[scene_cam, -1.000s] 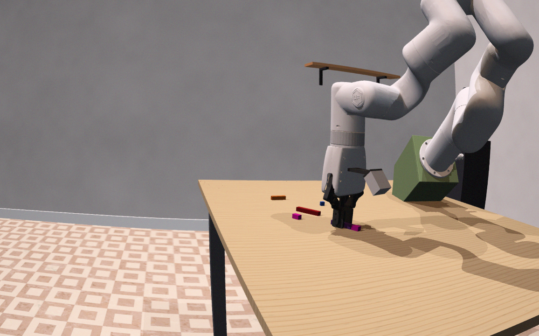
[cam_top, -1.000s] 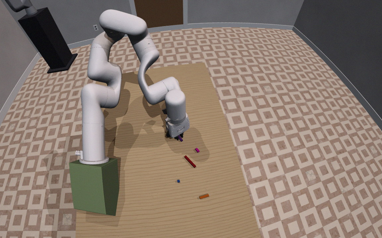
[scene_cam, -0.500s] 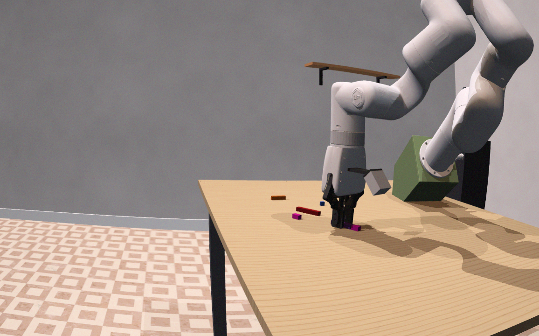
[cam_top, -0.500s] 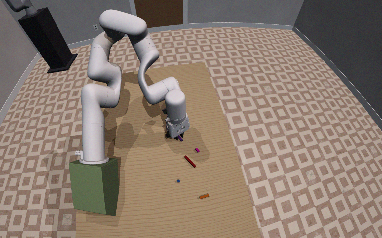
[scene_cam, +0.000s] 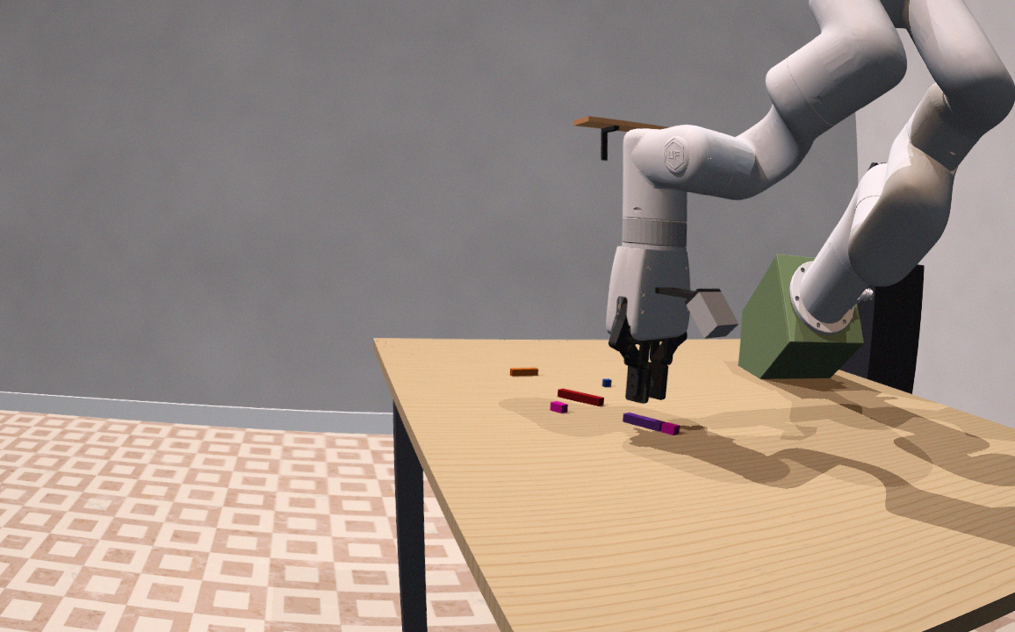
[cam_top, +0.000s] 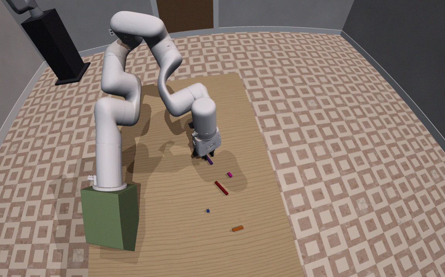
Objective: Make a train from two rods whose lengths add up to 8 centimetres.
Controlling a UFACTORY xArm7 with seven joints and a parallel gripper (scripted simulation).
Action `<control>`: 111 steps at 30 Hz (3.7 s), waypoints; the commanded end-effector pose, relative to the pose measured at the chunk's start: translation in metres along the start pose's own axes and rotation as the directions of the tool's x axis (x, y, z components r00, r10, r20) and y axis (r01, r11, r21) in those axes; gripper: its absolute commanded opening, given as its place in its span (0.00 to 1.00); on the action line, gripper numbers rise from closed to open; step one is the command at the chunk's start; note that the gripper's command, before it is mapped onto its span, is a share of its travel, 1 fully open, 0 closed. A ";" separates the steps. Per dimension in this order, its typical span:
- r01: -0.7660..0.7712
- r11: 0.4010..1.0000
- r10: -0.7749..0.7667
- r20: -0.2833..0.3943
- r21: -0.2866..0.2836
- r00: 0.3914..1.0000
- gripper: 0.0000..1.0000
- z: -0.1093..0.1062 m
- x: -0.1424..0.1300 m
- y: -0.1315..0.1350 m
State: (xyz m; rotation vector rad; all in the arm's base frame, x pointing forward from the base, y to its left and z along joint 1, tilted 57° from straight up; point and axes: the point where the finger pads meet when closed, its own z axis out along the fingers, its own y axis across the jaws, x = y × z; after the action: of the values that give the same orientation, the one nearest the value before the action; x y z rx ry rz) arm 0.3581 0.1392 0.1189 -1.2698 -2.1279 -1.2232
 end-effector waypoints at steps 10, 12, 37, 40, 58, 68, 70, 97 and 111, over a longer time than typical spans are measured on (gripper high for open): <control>0.000 1.000 0.000 0.002 -0.003 1.000 0.24 -0.057 0.000 0.001; 0.000 1.000 0.000 0.002 -0.003 1.000 0.24 -0.060 0.000 0.001; 0.000 1.000 0.000 0.002 -0.002 1.000 1.00 -0.061 0.000 0.001; 0.000 1.000 0.000 0.002 -0.003 1.000 1.00 -0.064 0.000 0.001; 0.000 1.000 0.000 0.002 -0.002 1.000 1.00 -0.129 0.000 0.000; 0.000 1.000 0.000 0.002 -0.002 1.000 1.00 -0.148 0.000 0.000; 0.000 1.000 0.000 0.002 -0.002 1.000 1.00 -0.148 0.000 0.000; 0.000 1.000 0.000 0.002 -0.002 1.000 1.00 -0.148 0.000 0.000; 0.000 1.000 0.000 0.002 -0.002 1.000 1.00 -0.148 0.000 0.000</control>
State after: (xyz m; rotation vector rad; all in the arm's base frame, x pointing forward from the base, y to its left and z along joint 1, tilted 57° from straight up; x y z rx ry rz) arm 0.3415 0.0181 0.2006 -1.2689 -2.1272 -1.2234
